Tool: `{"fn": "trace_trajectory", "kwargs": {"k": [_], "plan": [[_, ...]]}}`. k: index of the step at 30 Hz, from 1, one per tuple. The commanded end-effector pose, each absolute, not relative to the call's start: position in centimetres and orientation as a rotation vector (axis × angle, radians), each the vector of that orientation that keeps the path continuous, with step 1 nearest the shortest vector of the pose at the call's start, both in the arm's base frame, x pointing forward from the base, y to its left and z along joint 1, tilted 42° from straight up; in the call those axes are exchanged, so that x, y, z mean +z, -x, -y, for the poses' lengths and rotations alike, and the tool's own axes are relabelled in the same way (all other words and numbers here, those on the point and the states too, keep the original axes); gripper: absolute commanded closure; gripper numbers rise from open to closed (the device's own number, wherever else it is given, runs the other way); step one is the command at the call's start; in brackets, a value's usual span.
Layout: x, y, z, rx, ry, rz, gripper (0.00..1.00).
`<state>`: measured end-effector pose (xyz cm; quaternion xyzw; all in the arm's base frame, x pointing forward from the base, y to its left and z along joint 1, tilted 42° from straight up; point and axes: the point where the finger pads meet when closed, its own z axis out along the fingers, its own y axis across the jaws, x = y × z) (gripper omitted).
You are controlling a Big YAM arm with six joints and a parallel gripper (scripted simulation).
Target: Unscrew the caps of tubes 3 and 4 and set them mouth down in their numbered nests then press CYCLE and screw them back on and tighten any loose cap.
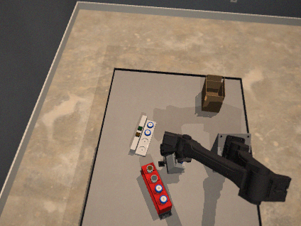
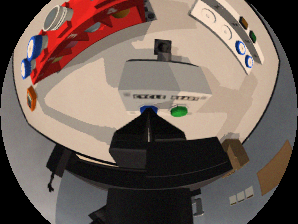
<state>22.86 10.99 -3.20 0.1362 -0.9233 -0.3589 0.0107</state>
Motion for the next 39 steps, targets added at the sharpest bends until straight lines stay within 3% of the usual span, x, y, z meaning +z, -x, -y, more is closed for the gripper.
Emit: {"fn": "trace_trajectory", "kwargs": {"k": [1, 39], "plan": [[-3.9, -22.2, -11.5, -1.118, -0.431, 2.863, 1.0], [-4.0, -22.2, -11.6, -1.118, -0.431, 2.863, 1.0]]}}
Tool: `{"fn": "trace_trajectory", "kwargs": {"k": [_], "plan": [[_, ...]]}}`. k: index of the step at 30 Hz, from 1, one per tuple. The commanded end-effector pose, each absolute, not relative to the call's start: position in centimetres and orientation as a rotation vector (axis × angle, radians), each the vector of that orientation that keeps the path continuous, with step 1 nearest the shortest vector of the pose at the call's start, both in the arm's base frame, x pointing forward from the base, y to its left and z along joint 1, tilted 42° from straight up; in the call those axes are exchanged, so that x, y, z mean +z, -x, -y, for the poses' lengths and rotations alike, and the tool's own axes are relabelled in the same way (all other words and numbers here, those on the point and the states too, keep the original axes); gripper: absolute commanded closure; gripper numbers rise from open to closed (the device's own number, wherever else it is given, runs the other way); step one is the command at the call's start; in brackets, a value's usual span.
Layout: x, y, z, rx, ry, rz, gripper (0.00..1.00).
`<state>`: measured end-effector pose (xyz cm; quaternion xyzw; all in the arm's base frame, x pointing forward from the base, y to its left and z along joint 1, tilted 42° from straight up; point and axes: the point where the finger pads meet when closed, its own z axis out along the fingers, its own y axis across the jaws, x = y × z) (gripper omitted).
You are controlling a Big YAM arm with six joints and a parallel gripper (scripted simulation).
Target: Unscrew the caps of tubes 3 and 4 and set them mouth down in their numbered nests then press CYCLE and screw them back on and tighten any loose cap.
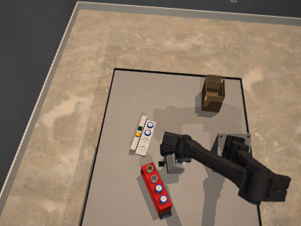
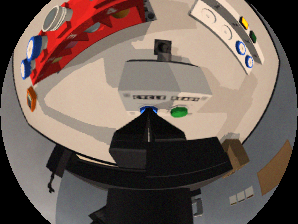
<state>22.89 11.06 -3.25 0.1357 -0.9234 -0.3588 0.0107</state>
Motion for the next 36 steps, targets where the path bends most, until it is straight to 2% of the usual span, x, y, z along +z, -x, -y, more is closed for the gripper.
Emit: {"fn": "trace_trajectory", "kwargs": {"k": [1, 36], "plan": [[-4.0, -22.2, -11.6, -1.118, -0.431, 2.863, 1.0], [-4.1, -22.2, -11.7, -1.118, -0.431, 2.863, 1.0]]}}
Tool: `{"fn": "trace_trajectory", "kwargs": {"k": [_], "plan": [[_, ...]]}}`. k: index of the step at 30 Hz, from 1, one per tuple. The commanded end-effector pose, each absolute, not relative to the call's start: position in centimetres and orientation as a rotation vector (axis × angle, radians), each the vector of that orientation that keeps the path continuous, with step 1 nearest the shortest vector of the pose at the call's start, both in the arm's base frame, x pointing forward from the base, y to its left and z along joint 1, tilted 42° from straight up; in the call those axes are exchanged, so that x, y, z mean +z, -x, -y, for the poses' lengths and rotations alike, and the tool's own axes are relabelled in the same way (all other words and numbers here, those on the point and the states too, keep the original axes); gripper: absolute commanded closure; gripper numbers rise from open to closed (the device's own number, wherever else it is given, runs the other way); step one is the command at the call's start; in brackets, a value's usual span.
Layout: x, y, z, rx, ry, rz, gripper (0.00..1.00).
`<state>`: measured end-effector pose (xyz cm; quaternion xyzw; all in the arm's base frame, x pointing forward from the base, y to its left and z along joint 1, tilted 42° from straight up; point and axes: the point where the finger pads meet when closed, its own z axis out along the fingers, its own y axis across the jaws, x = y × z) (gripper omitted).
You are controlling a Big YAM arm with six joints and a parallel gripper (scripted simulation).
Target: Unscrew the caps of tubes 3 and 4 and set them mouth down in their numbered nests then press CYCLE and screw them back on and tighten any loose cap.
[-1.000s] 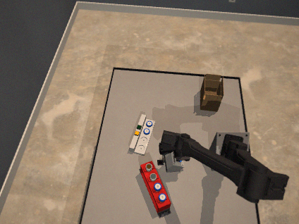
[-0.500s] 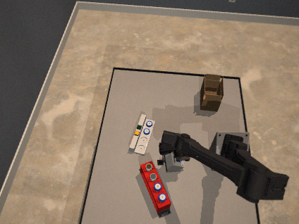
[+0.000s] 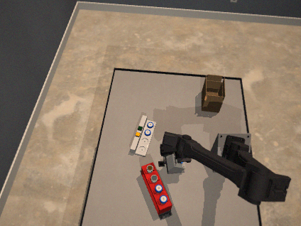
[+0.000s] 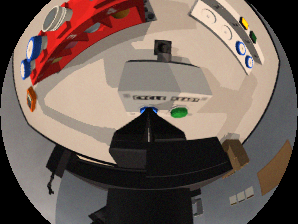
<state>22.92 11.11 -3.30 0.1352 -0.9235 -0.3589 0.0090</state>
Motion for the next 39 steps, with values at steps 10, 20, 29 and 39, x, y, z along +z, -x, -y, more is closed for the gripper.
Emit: {"fn": "trace_trajectory", "kwargs": {"k": [10, 20, 29, 39], "plan": [[-4.1, -22.2, -11.7, -1.118, -0.431, 2.863, 1.0], [-4.1, -22.2, -11.7, -1.118, -0.431, 2.863, 1.0], [-4.2, -22.2, -11.8, -1.118, -0.431, 2.863, 1.0], [-4.2, -22.2, -11.8, -1.118, -0.431, 2.863, 1.0]]}}
